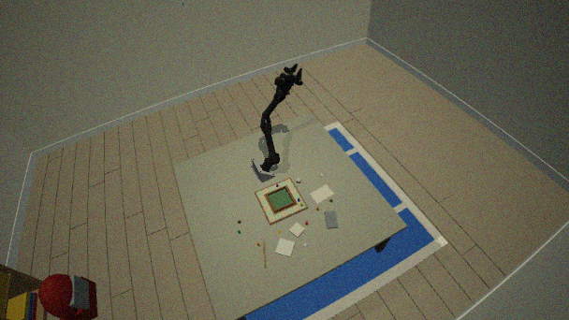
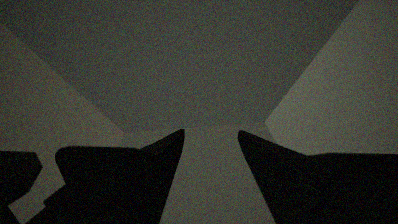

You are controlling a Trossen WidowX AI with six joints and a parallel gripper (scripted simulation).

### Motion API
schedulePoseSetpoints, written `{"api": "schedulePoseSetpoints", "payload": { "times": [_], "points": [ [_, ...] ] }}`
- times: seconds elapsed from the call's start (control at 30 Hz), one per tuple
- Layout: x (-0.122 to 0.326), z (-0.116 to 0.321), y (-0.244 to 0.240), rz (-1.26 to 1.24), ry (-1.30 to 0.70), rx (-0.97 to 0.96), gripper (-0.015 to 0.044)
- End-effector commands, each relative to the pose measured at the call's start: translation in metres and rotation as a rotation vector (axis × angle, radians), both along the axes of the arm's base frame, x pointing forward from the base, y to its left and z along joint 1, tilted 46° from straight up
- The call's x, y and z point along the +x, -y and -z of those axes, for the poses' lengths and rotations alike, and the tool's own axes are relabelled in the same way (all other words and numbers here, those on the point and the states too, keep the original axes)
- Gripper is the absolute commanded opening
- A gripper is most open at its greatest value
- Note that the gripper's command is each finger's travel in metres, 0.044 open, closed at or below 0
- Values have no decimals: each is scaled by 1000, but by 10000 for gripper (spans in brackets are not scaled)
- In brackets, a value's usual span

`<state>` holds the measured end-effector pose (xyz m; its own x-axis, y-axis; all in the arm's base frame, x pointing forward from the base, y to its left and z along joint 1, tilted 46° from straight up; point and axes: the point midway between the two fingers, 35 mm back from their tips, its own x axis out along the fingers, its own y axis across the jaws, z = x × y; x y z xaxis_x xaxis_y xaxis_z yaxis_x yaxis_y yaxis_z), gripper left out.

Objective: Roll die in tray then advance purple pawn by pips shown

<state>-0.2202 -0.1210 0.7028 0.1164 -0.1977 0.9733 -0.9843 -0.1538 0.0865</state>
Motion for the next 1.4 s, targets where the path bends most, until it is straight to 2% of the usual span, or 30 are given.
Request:
{"api": "schedulePoseSetpoints", "payload": {
  "times": [0.0,0.33,0.67,0.97,1.07,1.37],
  "points": [
    [46,-8,-30,32,-107,-102,275],
    [175,0,-103,106,-409,-396,275],
    [310,60,-164,144,-748,-707,275],
    [403,148,-203,89,-1017,-994,275],
    [431,190,-215,31,-1128,-1095,275],
    [476,323,-236,-225,-1438,-1355,275]
  ]
}}
